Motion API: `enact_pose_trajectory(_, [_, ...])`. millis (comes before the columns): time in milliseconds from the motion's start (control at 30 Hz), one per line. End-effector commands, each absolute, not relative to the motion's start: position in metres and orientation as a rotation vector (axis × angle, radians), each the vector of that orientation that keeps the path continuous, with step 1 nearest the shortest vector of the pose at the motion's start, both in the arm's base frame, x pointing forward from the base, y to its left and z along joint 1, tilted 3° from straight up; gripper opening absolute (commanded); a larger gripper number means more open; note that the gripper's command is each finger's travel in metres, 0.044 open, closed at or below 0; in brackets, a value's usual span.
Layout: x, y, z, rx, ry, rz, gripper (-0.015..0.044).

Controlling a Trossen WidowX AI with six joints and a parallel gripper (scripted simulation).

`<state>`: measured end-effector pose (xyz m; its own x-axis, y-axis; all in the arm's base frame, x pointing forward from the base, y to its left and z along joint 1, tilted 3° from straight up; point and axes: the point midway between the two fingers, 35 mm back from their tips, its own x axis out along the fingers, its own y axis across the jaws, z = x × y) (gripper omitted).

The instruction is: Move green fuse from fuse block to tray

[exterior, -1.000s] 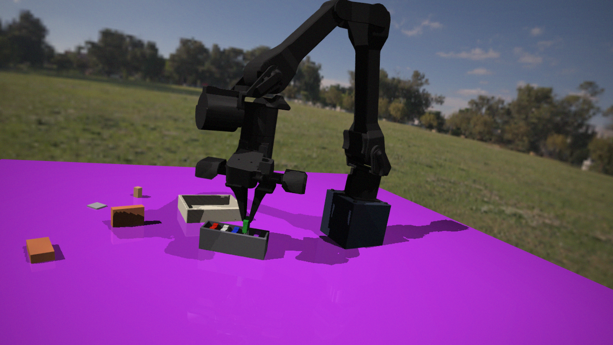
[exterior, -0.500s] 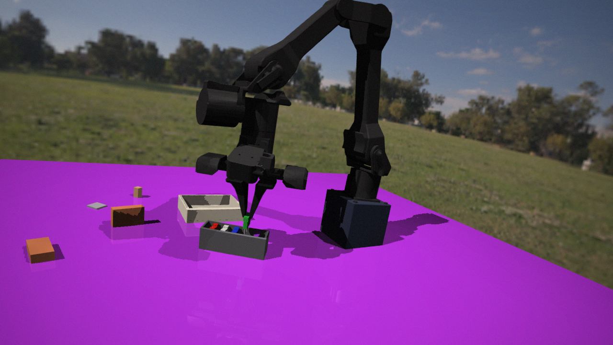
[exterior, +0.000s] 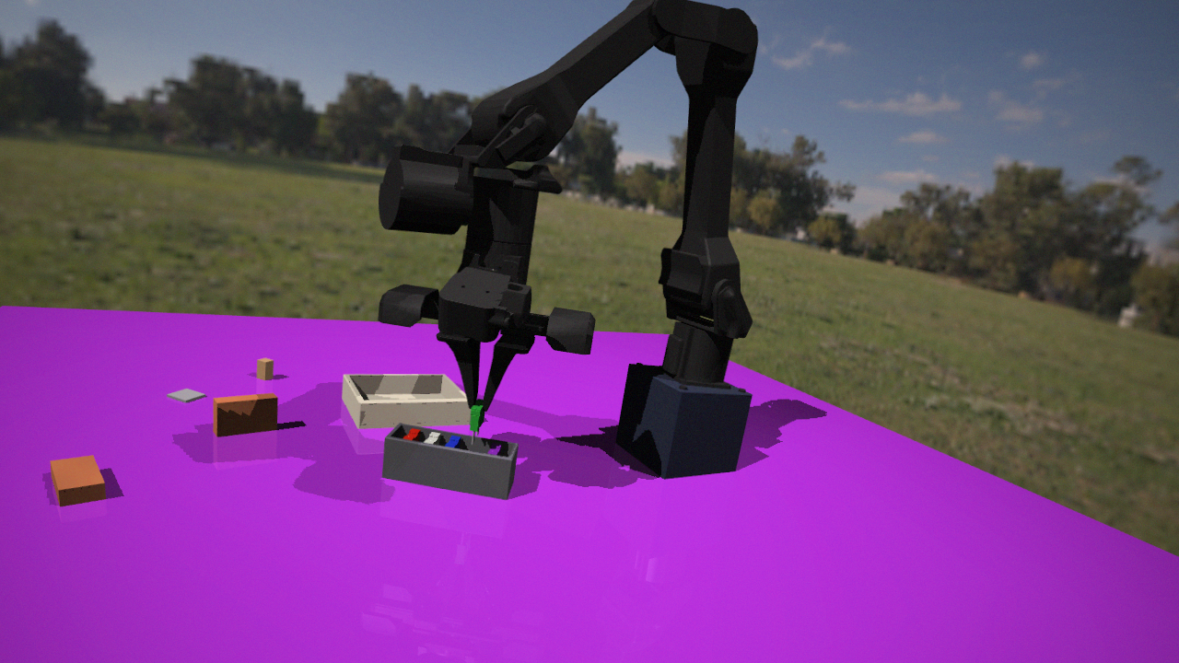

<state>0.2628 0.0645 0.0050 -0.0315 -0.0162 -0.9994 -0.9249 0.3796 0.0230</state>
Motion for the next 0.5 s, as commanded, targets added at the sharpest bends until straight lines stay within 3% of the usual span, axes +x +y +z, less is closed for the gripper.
enact_pose_trajectory(0, [0.265,0.066,0.013,-0.914,1.397,0.926,0.0000])
enact_pose_trajectory(467, [0.269,0.059,0.025,-0.915,1.396,0.926,0.0000])
